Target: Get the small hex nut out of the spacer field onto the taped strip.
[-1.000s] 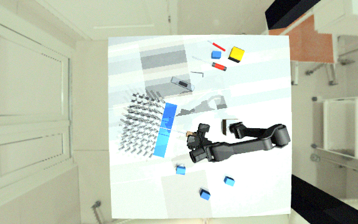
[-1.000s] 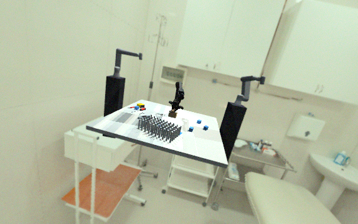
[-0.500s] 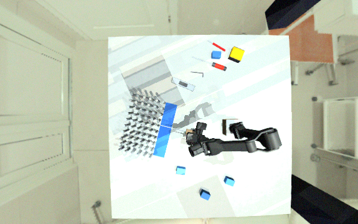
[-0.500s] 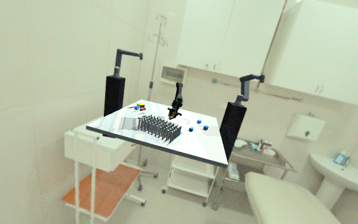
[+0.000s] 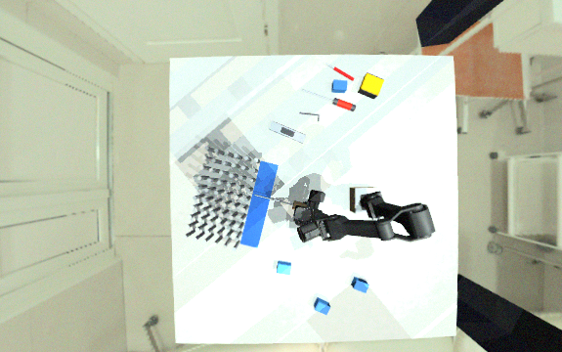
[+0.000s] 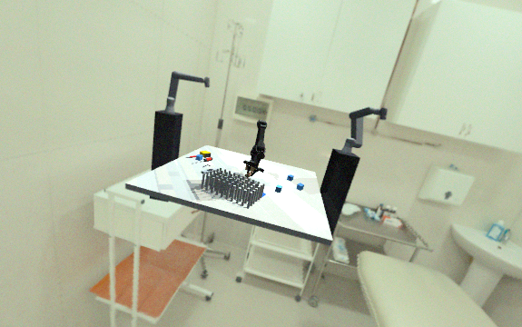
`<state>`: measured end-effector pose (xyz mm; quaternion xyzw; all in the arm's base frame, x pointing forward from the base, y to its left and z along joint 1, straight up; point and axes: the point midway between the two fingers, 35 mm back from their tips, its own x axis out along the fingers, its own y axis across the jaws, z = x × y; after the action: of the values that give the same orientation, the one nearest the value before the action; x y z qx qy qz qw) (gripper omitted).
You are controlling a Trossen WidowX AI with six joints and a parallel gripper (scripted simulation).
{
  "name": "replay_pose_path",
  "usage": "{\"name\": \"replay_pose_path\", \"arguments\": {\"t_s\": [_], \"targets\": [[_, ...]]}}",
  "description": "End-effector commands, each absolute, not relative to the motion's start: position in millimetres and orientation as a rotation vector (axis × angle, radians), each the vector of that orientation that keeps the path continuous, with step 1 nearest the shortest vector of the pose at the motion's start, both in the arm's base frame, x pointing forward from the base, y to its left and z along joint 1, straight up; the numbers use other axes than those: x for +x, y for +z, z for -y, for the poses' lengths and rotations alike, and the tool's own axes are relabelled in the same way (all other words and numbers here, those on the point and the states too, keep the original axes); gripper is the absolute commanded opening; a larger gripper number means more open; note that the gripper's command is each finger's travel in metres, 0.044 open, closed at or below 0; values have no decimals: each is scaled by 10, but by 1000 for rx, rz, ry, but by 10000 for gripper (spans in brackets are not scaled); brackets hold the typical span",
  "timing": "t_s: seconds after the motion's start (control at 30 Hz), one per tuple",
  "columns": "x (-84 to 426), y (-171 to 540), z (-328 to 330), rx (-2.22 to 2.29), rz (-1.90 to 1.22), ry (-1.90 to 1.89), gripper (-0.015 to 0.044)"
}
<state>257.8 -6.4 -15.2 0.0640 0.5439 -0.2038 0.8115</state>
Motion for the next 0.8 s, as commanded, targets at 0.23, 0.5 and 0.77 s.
{"name": "replay_pose_path", "arguments": {"t_s": [0.23, 0.5, 0.77], "targets": [[2680, -140, 104, 134, -1151, -437, 0], [2738, -139, 127, 134, -1151, -437, 0], [2795, -137, 149, 134, -1151, -437, 0]]}}
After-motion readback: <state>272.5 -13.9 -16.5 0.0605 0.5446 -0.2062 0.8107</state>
